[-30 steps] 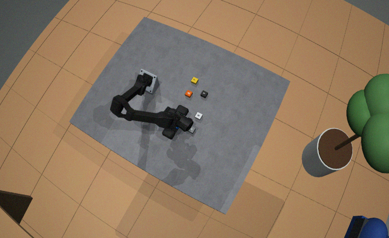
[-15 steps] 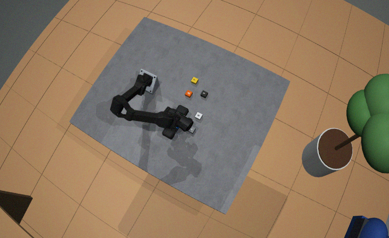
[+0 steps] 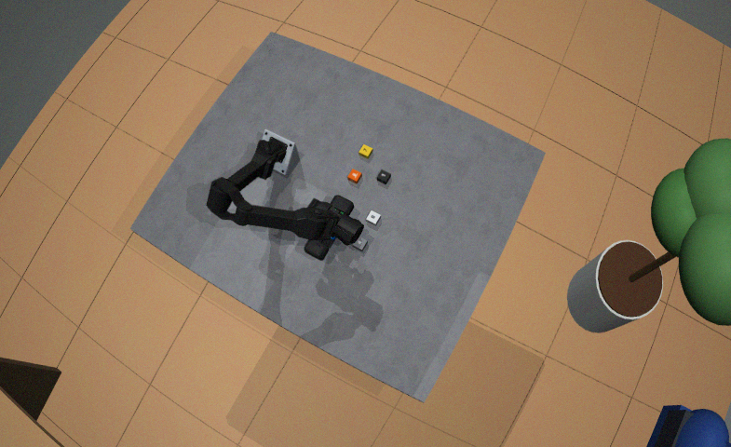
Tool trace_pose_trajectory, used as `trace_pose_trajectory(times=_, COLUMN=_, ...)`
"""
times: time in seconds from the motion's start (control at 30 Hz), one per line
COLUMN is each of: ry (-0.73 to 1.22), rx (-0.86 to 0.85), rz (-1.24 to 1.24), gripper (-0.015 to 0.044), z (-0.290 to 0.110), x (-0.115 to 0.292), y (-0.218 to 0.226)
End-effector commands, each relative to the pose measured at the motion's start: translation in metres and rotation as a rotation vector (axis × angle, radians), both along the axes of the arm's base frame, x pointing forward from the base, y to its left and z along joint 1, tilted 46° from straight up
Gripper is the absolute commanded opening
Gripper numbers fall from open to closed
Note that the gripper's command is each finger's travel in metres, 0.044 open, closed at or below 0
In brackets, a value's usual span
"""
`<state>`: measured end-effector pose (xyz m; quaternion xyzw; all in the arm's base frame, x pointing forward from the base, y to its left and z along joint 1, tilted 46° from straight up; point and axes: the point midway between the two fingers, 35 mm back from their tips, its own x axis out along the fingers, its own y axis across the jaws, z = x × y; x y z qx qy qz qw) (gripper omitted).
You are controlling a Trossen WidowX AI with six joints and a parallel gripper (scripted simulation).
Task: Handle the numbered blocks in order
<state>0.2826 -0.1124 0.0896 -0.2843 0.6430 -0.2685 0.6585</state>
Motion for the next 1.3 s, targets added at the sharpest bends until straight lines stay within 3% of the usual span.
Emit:
trace_pose_trajectory(times=0.0, ry=-0.006, rx=-0.005, rz=-0.003, gripper=0.012, z=0.002, x=0.001, y=0.001)
trace_pose_trajectory(times=1.03, ry=-0.006, rx=-0.005, rz=-0.003, gripper=0.012, z=-0.008, x=0.001, y=-0.01)
trace_pose_trajectory(times=1.27, ry=-0.006, rx=-0.005, rz=-0.003, gripper=0.0304, z=-0.008, x=0.001, y=-0.01)
